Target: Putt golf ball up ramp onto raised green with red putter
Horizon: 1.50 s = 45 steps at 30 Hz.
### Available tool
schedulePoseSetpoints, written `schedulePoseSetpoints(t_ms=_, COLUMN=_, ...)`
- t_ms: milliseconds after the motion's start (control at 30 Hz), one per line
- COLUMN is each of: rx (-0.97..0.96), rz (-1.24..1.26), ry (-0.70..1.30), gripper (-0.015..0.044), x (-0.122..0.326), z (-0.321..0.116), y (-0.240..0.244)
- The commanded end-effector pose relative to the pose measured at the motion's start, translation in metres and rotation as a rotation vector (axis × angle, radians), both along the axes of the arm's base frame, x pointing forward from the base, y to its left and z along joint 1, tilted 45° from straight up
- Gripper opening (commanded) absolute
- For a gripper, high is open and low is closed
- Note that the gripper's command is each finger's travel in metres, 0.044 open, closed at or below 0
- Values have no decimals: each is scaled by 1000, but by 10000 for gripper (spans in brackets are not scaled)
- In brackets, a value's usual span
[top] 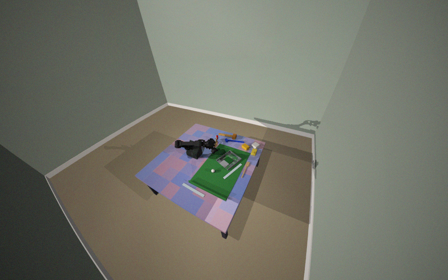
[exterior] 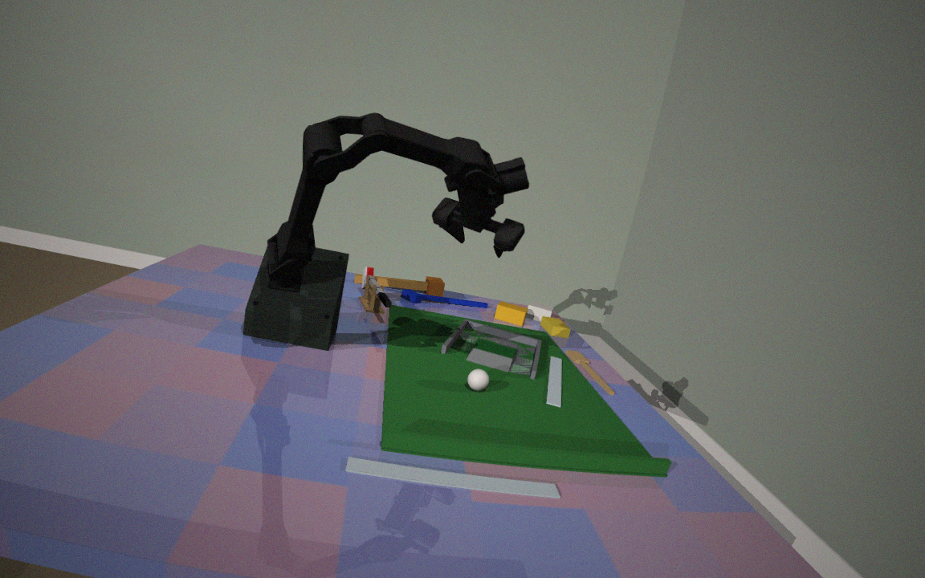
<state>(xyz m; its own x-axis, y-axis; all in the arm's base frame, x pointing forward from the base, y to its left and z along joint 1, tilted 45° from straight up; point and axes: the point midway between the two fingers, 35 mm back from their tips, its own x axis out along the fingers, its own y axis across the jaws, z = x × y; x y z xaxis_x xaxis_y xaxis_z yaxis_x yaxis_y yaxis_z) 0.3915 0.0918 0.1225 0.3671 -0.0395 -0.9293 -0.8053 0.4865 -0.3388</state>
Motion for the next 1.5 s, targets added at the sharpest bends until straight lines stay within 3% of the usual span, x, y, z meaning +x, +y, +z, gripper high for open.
schedulePoseSetpoints(t_ms=0, rx=-87, rz=108, ry=130, gripper=440, x=-18, z=-57, y=26)
schedulePoseSetpoints(t_ms=267, rx=-291, rz=308, ry=381, gripper=440, x=-84, z=-168, y=61)
schedulePoseSetpoints(t_ms=500, rx=-521, rz=567, ry=603, gripper=440, x=-161, z=-248, y=56)
schedulePoseSetpoints(t_ms=1467, rx=-546, rz=590, ry=623, gripper=440, x=-168, z=-291, y=12)
